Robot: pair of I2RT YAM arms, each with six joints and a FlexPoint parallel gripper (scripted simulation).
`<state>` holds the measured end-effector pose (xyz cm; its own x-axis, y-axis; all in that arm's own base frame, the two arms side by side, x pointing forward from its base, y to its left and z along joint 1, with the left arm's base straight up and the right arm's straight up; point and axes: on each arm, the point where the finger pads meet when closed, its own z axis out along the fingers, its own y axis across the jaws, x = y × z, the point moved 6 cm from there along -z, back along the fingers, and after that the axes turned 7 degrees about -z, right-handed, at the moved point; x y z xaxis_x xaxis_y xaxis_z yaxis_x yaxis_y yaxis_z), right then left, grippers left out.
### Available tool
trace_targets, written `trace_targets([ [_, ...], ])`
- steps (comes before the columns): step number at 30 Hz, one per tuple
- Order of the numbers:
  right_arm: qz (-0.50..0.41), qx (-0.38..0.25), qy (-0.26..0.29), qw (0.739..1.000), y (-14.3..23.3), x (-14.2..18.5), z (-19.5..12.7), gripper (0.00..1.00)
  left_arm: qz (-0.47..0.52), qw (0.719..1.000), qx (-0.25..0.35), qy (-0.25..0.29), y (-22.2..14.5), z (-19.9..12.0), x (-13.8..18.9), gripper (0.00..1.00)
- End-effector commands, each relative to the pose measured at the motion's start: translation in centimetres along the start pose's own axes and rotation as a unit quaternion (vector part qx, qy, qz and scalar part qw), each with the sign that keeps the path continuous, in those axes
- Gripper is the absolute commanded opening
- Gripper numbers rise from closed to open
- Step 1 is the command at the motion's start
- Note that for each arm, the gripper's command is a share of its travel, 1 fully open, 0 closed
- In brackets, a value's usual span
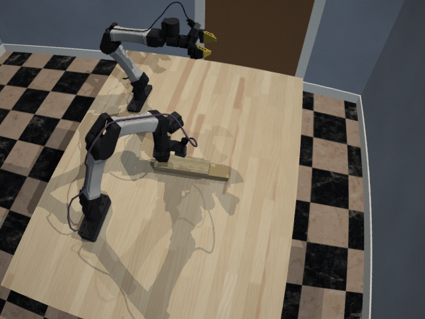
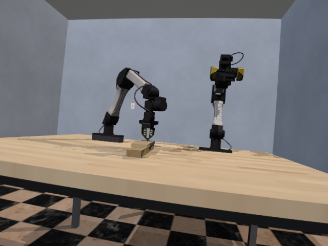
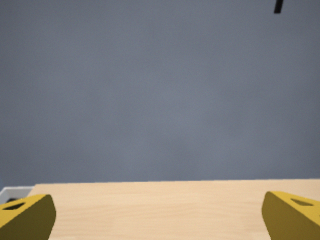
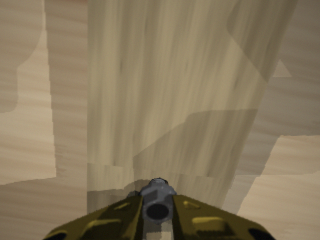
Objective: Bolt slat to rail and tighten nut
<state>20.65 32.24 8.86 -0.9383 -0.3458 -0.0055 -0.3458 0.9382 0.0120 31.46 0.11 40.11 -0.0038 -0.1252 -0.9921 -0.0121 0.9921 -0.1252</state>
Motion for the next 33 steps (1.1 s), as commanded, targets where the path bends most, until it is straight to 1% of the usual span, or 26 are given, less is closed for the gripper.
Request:
trace_targets([
  [1,0.044,0.003,-0.008,0.999,-0.12,-0.36,0.64,0.14,0.002,1.0,0.007,-0.008,-0.17,-0.02,-0.47,1.0],
  [15,0.183,0.002,-0.008,0.983,-0.12,-0.36,0.64,0.14,0.002,1.0,0.007,-0.008,-0.17,-0.02,-0.47,1.0],
  [17,0.183,0.002,-0.008,0.983,-0.12,-0.36,0.64,0.14,0.002,1.0,0.007,-0.008,-0.17,-0.02,-0.47,1.0],
  [33,0.328,0.006,-0.005,0.945,-0.34,-0.07,0.97,0.14,0.002,1.0,0.007,-0.008,-0.17,-0.02,-0.47,1.0],
])
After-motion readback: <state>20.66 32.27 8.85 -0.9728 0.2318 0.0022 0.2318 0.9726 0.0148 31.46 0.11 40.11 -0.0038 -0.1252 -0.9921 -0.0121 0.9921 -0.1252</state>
